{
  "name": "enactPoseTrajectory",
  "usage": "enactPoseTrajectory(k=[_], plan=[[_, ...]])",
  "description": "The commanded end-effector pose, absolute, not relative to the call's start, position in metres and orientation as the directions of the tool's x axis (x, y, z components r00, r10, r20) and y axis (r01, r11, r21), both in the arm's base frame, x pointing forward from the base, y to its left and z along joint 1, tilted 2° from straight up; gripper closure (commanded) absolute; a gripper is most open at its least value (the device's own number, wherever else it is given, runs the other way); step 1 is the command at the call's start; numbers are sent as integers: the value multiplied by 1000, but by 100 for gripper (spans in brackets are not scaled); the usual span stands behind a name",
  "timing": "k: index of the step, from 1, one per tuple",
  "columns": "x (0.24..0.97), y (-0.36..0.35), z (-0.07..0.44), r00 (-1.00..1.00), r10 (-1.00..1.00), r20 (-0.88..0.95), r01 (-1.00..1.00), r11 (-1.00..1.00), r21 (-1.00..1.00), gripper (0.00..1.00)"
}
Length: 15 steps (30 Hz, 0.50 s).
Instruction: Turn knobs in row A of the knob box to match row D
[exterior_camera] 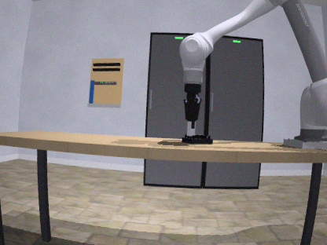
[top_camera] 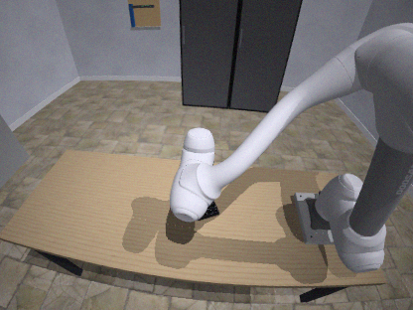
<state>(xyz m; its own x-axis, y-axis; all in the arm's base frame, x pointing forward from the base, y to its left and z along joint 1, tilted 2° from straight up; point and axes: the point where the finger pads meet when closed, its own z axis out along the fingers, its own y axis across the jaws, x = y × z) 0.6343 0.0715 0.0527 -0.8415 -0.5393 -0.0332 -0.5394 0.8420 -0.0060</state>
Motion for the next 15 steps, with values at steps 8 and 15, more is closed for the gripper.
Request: enactPoseTrajectory(k=[8,15], plan=[[632,73,49,-793,-609,-30,-609,793,-8,95],[632,73,49,-750,-661,-30,-661,751,-10,95]])
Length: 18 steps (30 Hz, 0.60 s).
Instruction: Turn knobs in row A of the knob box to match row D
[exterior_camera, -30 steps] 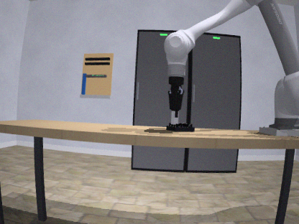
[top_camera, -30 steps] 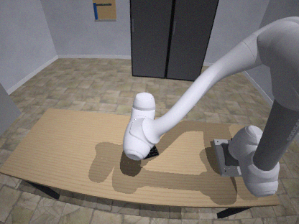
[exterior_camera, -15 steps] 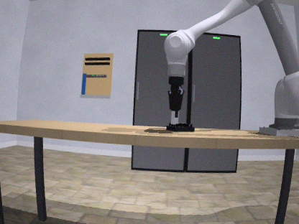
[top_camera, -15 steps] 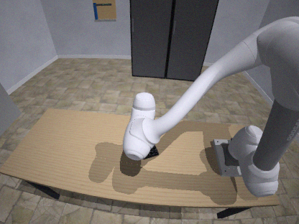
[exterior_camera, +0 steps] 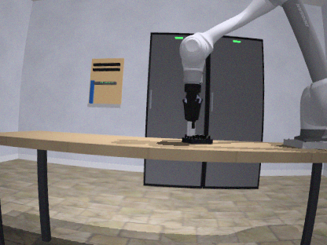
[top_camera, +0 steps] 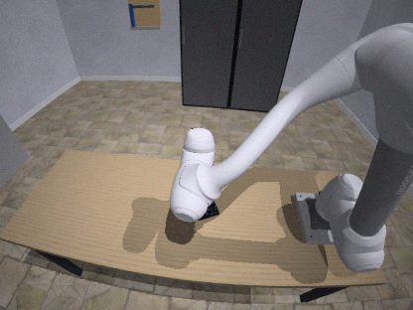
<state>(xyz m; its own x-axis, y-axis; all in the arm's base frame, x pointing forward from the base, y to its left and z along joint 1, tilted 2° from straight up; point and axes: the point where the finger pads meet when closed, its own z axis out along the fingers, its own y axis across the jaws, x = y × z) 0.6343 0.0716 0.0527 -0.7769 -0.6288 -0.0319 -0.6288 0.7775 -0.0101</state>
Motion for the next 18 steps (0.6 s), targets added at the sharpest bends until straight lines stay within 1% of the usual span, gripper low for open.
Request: enactPoseTrajectory(k=[1,18], plan=[[632,73,49,-739,-673,-30,-673,740,-11,95],[632,73,49,-490,-872,-25,-871,490,-20,95]])
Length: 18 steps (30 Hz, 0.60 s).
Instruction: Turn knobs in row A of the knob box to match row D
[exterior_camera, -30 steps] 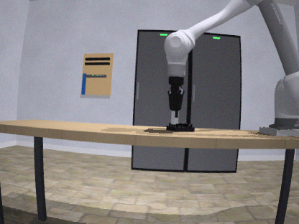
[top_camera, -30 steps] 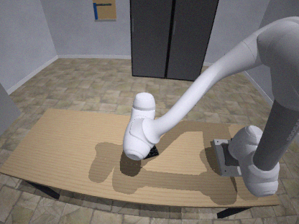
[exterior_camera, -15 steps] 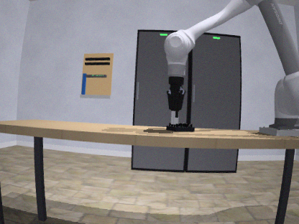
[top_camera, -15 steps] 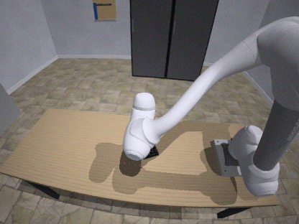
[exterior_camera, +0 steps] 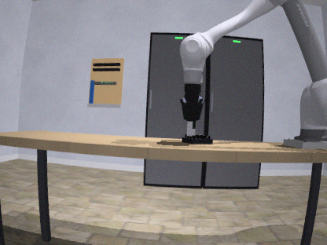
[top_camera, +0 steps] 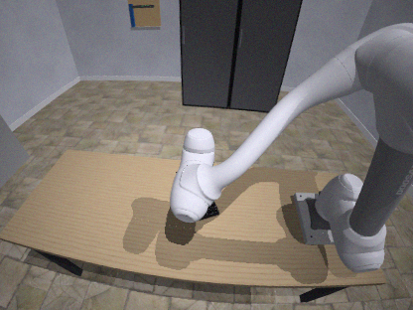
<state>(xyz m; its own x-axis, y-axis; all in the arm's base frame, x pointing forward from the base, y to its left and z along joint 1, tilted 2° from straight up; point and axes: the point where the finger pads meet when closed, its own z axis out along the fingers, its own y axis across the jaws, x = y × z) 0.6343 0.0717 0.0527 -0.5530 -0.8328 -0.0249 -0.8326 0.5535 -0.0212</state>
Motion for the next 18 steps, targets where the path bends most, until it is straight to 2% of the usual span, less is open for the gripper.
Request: enactPoseTrajectory(k=[1,18], plan=[[632,73,49,-467,-884,-24,-884,468,-20,95],[632,73,49,-83,-996,-14,-996,84,-28,95]])
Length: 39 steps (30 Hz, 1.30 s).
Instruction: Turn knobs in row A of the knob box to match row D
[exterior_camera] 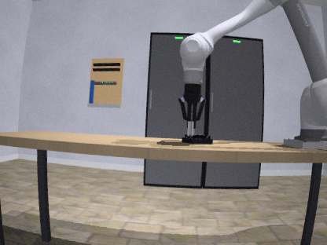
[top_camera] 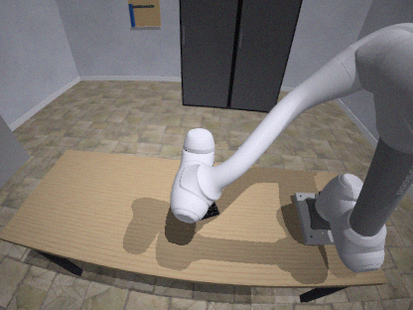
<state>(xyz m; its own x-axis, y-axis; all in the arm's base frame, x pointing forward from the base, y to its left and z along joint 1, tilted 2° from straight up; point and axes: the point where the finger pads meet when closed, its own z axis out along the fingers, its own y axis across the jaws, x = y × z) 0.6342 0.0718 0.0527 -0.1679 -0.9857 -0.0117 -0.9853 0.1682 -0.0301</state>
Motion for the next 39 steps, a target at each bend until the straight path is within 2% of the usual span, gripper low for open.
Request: enactPoseTrajectory(k=[1,11,22,39], plan=[[632,73,49,-57,-998,-14,-998,57,-28,95],[632,73,49,182,-983,-7,-983,-181,-31,95],[632,73,49,339,-941,-1,-940,-339,-32,95],[632,73,49,460,-888,3,-887,-460,-31,95]])
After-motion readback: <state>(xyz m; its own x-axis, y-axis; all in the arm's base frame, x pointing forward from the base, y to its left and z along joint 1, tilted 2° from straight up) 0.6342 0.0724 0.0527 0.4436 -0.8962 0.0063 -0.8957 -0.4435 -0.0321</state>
